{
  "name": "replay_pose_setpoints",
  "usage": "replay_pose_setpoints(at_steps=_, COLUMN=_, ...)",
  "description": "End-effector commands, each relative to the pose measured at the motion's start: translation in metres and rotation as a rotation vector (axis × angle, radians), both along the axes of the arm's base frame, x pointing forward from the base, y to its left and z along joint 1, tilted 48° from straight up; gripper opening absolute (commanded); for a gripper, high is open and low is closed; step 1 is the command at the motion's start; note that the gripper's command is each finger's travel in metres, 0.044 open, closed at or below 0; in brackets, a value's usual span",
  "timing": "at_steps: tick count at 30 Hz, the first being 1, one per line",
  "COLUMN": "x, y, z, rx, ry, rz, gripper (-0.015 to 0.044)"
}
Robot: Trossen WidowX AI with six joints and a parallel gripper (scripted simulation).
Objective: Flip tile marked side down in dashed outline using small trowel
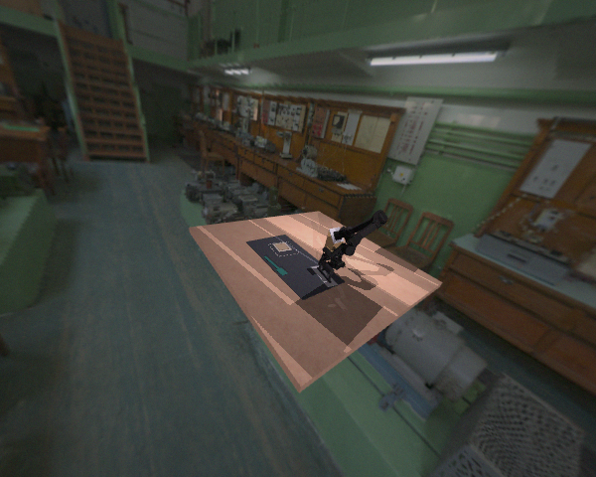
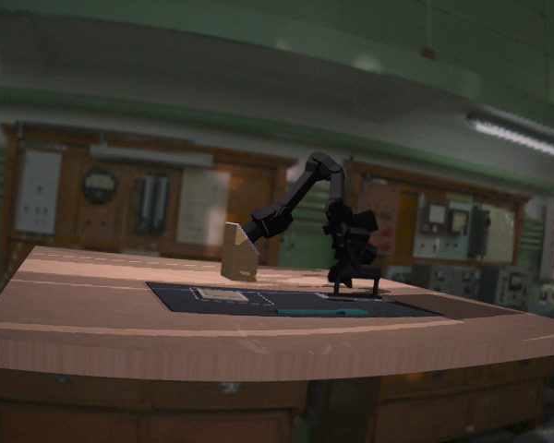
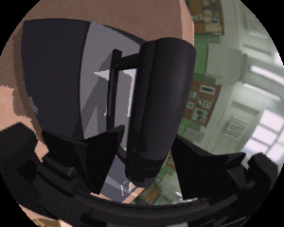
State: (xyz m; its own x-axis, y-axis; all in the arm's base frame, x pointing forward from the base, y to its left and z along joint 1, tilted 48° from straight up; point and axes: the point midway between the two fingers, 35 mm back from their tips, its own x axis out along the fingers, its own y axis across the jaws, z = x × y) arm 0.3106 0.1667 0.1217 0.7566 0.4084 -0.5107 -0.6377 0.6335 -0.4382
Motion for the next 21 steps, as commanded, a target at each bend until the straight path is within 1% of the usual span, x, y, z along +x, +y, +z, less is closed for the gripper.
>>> replay_pose_setpoints(at_steps=1, x=0.0, y=0.0, z=0.0, rx=-0.001, ry=-0.001, rz=-0.004, gripper=0.03)
replay_pose_setpoints(at_steps=5, x=-0.002, y=-0.001, z=0.002, rx=-0.001, ry=-0.001, rz=-0.003, gripper=0.03)
replay_pose_setpoints(at_steps=21, x=-0.045, y=-0.024, z=0.031, rx=-0.001, ry=0.001, rz=0.0, gripper=0.03)
